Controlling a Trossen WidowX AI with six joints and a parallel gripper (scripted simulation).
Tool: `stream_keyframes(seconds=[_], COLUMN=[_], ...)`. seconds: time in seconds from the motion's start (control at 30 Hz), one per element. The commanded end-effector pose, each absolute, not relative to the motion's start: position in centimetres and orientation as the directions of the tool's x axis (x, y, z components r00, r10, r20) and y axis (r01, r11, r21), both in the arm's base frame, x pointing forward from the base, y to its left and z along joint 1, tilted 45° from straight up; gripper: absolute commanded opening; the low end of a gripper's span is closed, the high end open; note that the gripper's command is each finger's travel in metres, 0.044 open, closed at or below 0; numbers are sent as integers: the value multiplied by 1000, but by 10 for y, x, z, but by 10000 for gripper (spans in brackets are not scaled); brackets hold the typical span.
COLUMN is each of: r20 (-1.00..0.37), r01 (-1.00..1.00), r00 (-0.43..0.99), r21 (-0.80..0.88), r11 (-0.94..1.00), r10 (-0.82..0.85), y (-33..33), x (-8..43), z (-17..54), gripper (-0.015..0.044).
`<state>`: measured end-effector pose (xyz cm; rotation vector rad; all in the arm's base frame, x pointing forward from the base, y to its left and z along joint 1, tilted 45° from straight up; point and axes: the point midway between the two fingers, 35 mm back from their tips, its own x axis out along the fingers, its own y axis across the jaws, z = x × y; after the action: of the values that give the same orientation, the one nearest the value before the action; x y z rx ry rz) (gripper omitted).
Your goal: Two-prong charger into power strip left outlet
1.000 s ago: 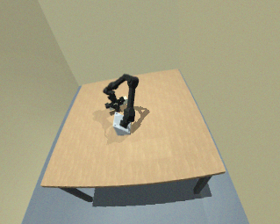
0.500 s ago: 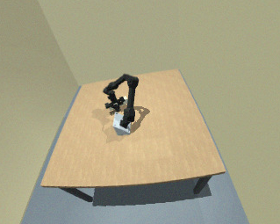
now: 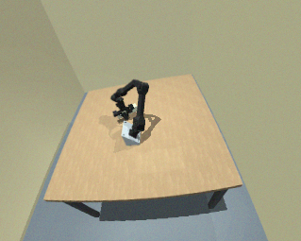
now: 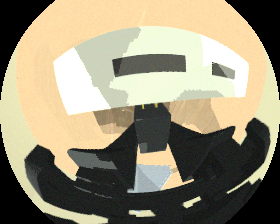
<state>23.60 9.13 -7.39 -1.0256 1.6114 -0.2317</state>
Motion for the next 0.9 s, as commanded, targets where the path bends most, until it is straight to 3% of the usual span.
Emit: stream_keyframes(seconds=[0.0,0.87], r20=[-698,-698], r01=[-493,-492], r00=[43,43], r21=[-638,-638], r11=[592,592], r10=[-715,-715], y=[92,95], x=[239,245], z=[-73,-75], gripper=[0,0])
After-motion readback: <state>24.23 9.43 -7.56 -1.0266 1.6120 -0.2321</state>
